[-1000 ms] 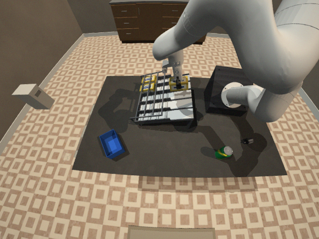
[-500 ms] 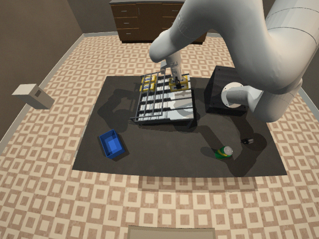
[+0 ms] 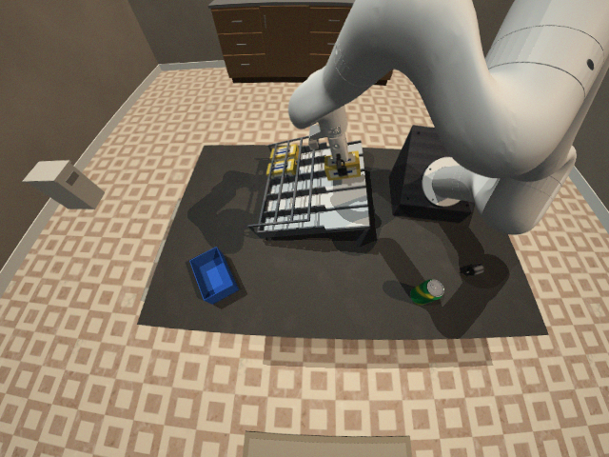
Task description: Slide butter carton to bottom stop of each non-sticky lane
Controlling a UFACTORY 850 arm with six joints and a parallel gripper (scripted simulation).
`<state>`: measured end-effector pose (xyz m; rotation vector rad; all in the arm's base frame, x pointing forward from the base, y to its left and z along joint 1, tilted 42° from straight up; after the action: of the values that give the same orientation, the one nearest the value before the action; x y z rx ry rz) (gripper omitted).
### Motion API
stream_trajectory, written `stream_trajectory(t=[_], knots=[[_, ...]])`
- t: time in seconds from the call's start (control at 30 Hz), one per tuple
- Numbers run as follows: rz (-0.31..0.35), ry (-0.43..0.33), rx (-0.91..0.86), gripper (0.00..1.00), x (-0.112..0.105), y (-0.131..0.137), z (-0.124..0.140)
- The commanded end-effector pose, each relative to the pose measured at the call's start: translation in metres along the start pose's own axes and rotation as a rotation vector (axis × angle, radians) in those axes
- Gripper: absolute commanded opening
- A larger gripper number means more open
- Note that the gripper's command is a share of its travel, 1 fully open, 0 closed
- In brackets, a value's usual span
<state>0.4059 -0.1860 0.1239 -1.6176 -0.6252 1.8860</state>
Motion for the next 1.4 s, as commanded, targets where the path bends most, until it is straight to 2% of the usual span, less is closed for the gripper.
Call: stream_trajectory(t=[0.0, 0.03, 1.37], knots=[[0.001, 0.001, 0.0, 0.0, -0.001, 0.0, 0.0], [0.001, 0.002, 0.0, 0.0, 0.02, 0.0, -0.001], [0.001, 0.002, 0.0, 0.0, 0.023, -0.001, -0.001]])
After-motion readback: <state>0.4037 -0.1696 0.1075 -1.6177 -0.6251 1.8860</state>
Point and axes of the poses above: the point where the finger pads meet when closed, its own x axis out along the fingers, its own y axis across the jaws, z = x × y, the point moved 8 cm from there along -x, back along the fingers, and after that the axes turned 2 degrees about -x, right-handed, at the moved point
